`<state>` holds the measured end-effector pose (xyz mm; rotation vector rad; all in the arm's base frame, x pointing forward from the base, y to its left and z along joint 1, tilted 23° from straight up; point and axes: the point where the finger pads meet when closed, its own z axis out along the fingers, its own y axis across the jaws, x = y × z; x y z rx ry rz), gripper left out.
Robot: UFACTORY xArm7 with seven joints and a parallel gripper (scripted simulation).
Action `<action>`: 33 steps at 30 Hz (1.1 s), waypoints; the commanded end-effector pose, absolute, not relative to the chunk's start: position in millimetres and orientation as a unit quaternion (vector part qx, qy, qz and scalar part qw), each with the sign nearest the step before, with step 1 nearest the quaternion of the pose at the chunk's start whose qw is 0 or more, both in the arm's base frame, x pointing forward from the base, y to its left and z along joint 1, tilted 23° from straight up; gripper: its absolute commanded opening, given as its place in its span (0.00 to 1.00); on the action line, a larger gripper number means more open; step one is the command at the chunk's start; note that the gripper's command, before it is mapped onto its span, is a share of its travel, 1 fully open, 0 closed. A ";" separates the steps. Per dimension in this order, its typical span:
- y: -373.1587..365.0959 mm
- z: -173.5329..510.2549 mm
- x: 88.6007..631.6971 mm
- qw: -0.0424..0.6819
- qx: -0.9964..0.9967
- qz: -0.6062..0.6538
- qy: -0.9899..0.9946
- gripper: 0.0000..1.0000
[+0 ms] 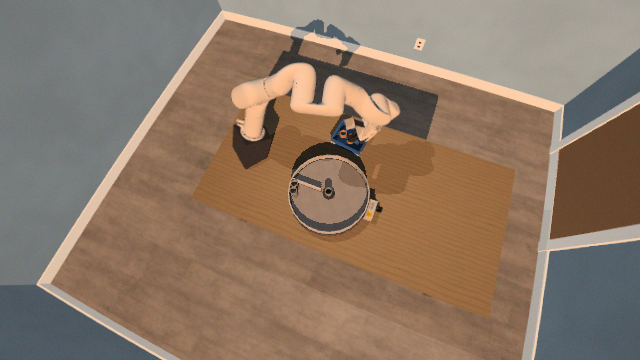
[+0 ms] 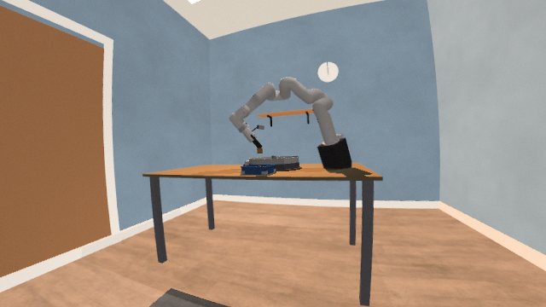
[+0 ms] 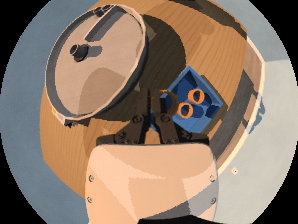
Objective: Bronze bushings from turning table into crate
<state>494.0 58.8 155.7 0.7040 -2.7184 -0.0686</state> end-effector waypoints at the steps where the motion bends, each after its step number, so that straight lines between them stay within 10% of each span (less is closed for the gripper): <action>1: 82.8 169.5 513.1 0.171 0.247 -0.023 -0.954 0.00; 33: 114.0 184.8 533.4 0.171 0.247 -0.023 -0.954 0.00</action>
